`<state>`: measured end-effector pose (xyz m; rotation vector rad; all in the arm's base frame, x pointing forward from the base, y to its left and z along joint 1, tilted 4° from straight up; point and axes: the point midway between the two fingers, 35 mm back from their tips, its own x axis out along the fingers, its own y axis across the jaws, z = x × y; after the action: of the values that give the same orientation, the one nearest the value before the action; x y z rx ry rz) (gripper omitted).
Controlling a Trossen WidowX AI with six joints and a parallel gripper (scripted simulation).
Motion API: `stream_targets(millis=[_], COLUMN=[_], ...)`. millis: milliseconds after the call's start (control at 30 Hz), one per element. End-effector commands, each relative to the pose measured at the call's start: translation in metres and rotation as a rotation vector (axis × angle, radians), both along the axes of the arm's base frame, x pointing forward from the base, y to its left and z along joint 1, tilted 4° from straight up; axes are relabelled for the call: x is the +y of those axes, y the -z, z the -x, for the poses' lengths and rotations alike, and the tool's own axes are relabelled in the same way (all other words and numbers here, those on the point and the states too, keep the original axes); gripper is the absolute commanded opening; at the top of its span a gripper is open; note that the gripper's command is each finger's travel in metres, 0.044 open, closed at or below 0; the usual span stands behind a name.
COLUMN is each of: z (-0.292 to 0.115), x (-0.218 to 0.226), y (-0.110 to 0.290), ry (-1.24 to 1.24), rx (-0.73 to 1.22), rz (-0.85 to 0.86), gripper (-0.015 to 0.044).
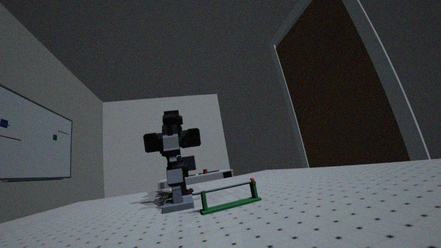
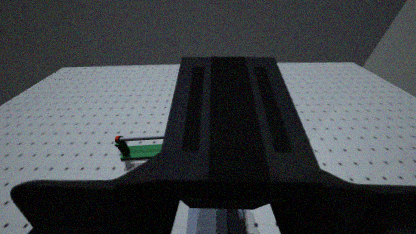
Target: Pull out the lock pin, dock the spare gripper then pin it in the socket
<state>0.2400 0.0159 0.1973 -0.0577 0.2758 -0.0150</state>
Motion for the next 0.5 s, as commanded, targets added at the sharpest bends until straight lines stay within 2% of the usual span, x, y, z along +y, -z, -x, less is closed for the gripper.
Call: stream_targets(millis=[0, 467], z=[-0.003, -0.008], x=[0.001, 0.000], y=[-0.001, 0.020], ry=[-0.005, -0.004], rx=[-0.016, -0.016], rz=[0.002, 0.002], gripper=[0.0000, 0.0000])
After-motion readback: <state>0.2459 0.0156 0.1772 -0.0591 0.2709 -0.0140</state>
